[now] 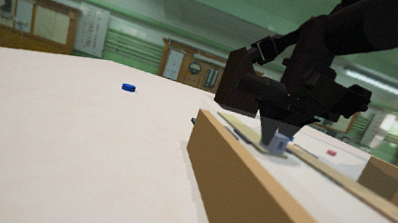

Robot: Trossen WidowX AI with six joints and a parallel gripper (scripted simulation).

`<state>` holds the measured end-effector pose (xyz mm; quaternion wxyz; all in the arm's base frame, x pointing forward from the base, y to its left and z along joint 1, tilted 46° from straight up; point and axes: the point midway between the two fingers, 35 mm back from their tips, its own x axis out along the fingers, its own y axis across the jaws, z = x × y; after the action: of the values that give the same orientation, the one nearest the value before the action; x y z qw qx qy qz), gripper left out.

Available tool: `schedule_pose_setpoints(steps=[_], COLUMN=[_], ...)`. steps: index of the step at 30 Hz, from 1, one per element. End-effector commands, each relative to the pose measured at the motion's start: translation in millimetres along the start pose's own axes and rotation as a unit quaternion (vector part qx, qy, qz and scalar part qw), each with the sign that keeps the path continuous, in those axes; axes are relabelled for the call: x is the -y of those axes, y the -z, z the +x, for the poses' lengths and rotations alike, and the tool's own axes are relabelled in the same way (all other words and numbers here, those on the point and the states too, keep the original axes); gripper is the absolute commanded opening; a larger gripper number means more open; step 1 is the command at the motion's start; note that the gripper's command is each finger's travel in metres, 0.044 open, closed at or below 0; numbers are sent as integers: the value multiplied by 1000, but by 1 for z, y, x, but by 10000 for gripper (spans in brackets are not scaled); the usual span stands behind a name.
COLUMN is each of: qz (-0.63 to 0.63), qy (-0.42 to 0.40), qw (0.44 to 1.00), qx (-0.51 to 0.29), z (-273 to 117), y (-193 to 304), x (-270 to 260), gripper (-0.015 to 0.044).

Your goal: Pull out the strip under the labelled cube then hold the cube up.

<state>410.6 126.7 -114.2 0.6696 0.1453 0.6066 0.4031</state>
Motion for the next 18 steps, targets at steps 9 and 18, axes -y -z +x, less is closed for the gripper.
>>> schedule_pose_setpoints(steps=[9, 18], qz=[1, 2], qy=[0, -2], qw=[1000, 1000], qx=[0, 0], z=[-17, -38], y=[19, 49], x=[-6, -17], gripper=[0, 0])
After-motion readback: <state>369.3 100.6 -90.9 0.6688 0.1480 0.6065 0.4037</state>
